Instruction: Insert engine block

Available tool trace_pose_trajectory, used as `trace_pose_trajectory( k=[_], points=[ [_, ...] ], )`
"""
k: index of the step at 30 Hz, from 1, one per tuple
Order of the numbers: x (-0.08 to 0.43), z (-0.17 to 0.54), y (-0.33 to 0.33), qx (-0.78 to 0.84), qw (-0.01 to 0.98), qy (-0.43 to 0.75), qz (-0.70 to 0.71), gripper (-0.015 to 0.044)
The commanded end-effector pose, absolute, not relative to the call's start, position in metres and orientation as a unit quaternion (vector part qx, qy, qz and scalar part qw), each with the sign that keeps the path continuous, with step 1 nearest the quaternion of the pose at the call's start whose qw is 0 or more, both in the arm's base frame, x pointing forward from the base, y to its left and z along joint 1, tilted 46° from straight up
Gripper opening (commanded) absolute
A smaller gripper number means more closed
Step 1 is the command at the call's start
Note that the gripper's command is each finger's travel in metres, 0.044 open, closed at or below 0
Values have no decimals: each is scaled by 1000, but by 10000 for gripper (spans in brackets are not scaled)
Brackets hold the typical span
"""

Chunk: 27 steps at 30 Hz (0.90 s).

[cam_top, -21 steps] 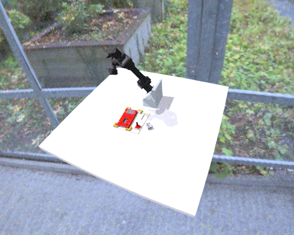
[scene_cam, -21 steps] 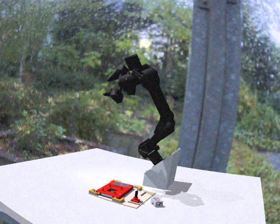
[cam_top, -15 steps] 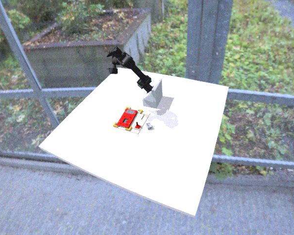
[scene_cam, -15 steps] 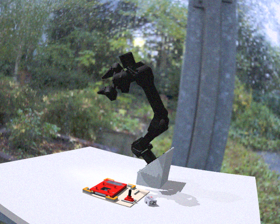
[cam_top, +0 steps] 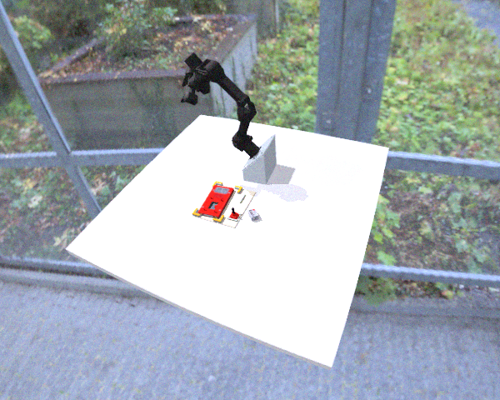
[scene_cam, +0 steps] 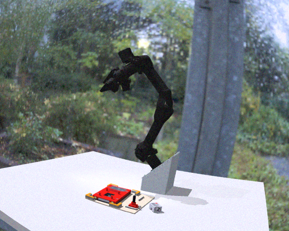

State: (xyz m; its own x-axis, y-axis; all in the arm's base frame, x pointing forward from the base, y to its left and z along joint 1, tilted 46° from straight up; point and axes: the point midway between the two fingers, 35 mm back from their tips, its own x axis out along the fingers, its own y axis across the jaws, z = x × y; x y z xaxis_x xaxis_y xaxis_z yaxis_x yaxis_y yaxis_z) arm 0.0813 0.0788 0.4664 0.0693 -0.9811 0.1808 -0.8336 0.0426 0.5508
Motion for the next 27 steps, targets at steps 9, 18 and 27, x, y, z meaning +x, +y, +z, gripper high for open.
trace_pose_trajectory(
  k=[9, 18, 27],
  points=[
    [37, 480, -15, 779, 150, -585, -168, 440],
    [42, 473, -53, 814, 142, -522, -213, 440],
    [64, 457, -112, 848, 87, -453, -262, 440]
  ],
)
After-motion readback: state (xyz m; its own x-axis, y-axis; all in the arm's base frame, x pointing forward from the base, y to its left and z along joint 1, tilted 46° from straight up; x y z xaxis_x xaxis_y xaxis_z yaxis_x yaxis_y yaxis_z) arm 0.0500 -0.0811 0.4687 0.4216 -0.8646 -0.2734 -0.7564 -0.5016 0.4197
